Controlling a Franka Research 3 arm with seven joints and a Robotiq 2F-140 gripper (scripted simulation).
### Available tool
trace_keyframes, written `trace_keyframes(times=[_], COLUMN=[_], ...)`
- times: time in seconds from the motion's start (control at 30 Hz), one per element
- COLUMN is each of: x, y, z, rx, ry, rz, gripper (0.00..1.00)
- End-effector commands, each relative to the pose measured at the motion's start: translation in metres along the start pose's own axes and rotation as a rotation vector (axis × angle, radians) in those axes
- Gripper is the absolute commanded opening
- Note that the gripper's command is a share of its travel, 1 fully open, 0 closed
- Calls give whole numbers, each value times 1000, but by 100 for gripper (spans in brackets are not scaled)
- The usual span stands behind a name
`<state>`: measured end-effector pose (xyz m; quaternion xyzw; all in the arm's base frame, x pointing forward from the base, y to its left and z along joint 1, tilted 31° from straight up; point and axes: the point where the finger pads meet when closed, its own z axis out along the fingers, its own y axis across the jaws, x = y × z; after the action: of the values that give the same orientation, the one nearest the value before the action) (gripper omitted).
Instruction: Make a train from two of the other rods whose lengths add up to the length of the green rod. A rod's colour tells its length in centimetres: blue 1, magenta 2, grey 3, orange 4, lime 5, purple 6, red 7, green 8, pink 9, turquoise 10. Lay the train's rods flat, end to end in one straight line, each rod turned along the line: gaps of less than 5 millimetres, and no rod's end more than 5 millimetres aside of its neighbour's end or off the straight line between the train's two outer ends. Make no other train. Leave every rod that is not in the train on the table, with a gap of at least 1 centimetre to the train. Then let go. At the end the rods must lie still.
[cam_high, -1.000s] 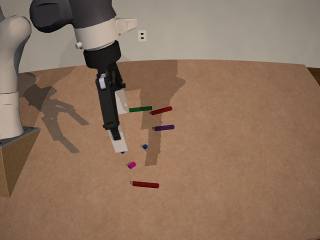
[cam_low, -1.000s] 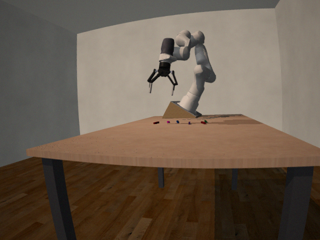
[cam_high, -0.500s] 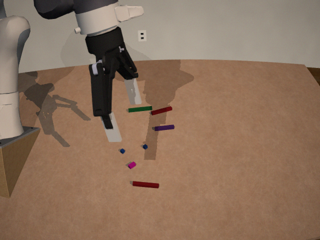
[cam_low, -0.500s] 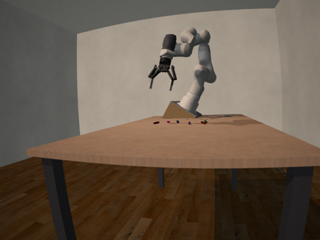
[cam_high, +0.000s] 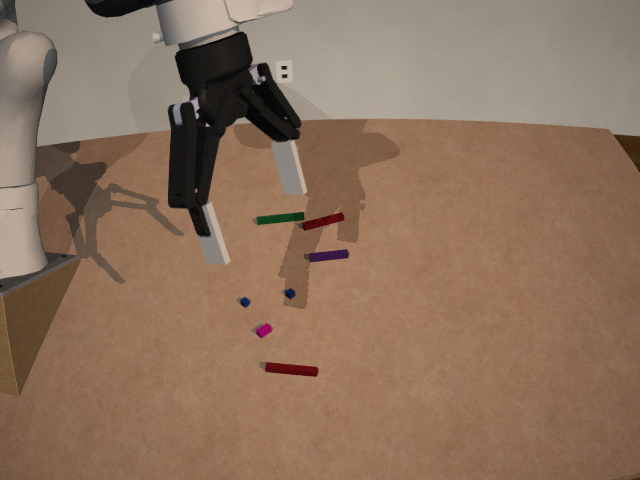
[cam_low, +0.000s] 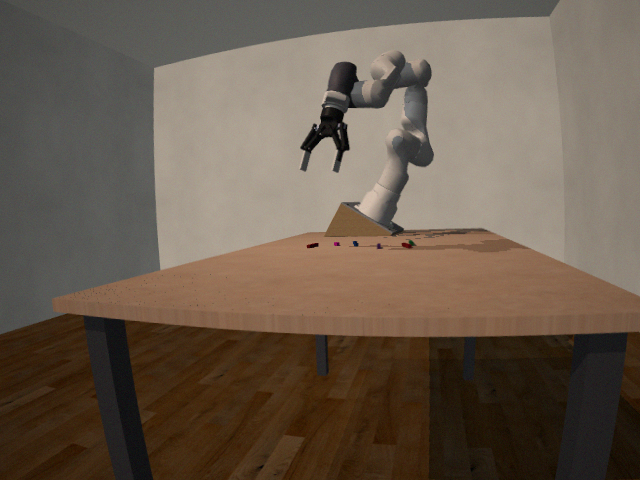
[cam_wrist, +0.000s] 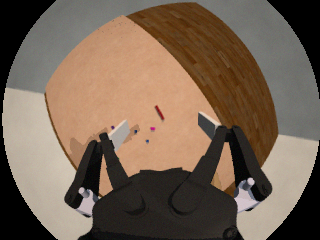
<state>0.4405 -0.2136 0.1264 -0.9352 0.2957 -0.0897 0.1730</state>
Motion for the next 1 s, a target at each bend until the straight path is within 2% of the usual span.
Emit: trace_keyframes(times=[0.0, 0.97], x=[5, 19], y=[-2, -4], z=[-6, -22], rx=[-6, -47], ry=[17, 62], rz=[167, 715], gripper=[100, 100])
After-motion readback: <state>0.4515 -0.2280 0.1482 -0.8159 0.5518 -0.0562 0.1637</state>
